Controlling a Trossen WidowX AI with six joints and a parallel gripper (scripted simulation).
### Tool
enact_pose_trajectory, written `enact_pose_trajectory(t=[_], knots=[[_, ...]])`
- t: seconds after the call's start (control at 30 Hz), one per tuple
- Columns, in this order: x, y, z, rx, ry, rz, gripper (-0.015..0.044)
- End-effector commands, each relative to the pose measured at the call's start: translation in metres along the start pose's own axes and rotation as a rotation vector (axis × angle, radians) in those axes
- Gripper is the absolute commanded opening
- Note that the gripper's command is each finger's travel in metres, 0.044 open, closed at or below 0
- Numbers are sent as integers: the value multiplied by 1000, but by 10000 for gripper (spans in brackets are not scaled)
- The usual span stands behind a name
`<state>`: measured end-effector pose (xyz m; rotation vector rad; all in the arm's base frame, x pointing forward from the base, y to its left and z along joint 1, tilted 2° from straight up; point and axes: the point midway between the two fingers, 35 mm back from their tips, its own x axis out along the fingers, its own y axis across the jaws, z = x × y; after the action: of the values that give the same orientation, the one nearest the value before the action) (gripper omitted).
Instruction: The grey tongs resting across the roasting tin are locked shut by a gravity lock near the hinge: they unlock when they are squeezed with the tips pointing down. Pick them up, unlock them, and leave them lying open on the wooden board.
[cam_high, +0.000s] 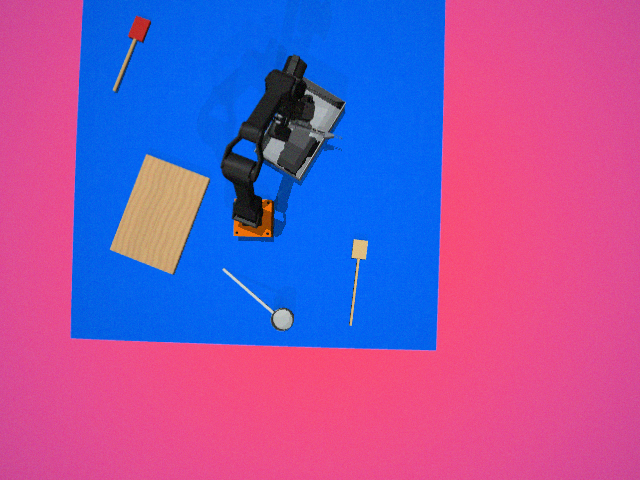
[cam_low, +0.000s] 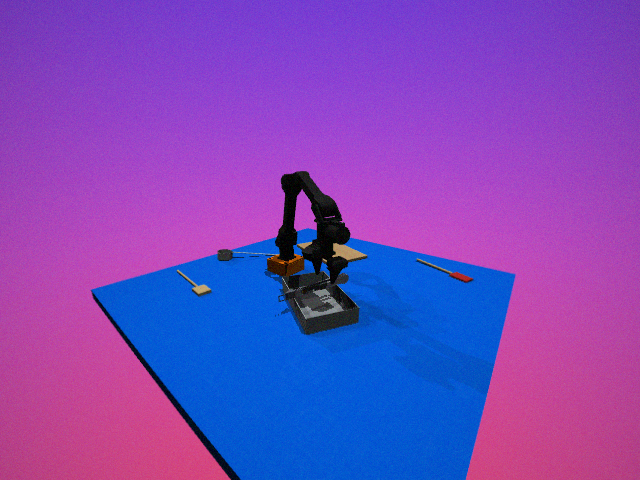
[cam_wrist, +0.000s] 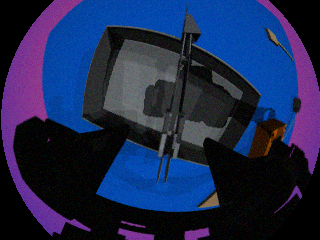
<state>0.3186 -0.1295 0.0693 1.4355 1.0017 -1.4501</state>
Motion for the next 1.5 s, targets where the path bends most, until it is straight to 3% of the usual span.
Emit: enact_pose_trajectory(t=[0.0, 1.37, 1.47], knots=[[8, -1, 0, 5, -1, -7, 440], [67, -2, 0, 5, -1, -7, 440], [64, 0, 0, 5, 0, 1, 361]])
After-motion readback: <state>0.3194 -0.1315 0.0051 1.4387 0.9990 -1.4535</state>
